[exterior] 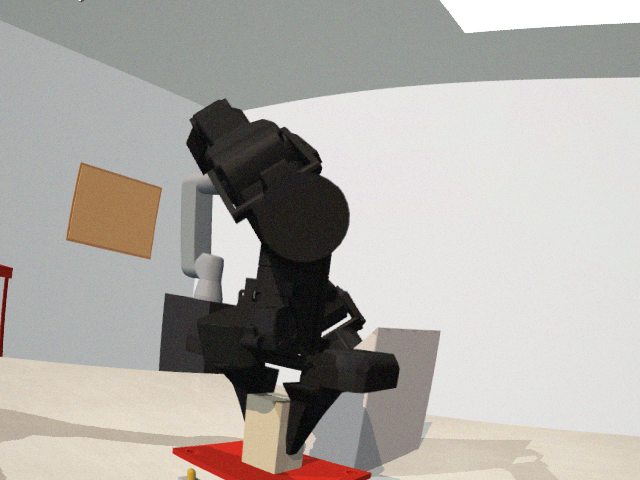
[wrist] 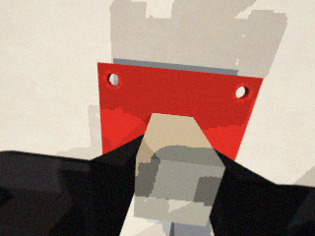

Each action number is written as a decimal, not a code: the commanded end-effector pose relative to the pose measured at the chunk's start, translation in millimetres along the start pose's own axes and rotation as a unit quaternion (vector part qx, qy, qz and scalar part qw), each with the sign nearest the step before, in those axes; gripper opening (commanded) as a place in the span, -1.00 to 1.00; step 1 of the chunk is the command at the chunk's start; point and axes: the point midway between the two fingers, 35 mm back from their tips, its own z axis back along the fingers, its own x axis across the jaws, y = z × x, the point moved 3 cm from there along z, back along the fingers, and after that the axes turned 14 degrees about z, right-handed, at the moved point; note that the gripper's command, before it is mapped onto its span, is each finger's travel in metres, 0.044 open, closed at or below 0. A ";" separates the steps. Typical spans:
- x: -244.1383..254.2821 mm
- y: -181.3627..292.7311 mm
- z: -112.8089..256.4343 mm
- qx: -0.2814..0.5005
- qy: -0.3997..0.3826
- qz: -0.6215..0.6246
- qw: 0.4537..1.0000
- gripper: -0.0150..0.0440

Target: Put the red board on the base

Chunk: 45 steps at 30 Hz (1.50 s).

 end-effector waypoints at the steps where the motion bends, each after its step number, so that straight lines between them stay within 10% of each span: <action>1: -0.4 -0.2 -4.2 -0.002 0.003 0.002 1.000 -0.49; 37: -1.2 -0.8 -16.5 0.000 0.000 0.002 1.000 -0.49; 45: -0.7 -0.5 -15.1 0.002 -0.002 0.000 1.000 0.22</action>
